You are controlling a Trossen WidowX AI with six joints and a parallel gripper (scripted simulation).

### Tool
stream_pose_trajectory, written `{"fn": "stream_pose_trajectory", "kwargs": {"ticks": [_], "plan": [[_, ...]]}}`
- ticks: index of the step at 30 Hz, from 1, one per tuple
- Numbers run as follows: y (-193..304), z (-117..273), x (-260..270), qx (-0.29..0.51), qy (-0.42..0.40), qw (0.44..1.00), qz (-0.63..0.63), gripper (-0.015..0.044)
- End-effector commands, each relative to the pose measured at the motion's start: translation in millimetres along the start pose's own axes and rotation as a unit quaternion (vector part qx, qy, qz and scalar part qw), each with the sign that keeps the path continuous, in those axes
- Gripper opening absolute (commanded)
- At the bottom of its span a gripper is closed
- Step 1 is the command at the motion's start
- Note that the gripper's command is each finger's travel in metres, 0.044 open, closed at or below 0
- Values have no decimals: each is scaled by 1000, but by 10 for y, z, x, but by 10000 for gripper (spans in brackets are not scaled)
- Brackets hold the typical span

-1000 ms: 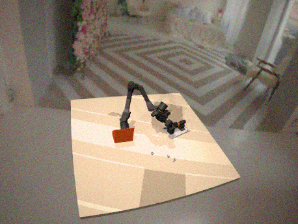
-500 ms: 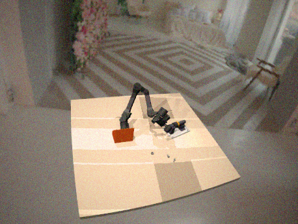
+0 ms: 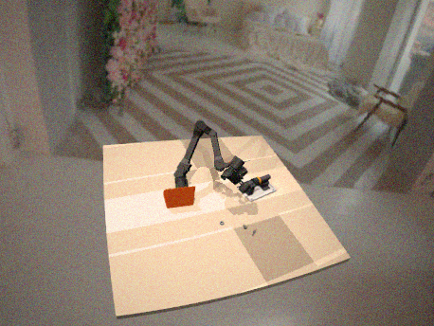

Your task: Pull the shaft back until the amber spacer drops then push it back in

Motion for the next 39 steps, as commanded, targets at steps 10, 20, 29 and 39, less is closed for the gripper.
{"fn": "stream_pose_trajectory", "kwargs": {"ticks": [10, 20, 29, 39], "plan": [[2, 1, 7, 0, -3, 1000, -2, 440], [23, 22, 2, 1, -3, 1000, -2, 440], [23, 22, 2, 1, -3, 1000, -2, 440], [21, -31, 1, 1, -3, 1000, -2, 440]]}}
Point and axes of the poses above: the point midway between the two fingers, 35 mm back from their tips, its own z axis back along the fingers, its own x axis across the jaws, y = z × x, the point moved 3 cm from there along z, back along the fingers, and after that the axes turned 12 degrees about -z, right-handed, at the moved point
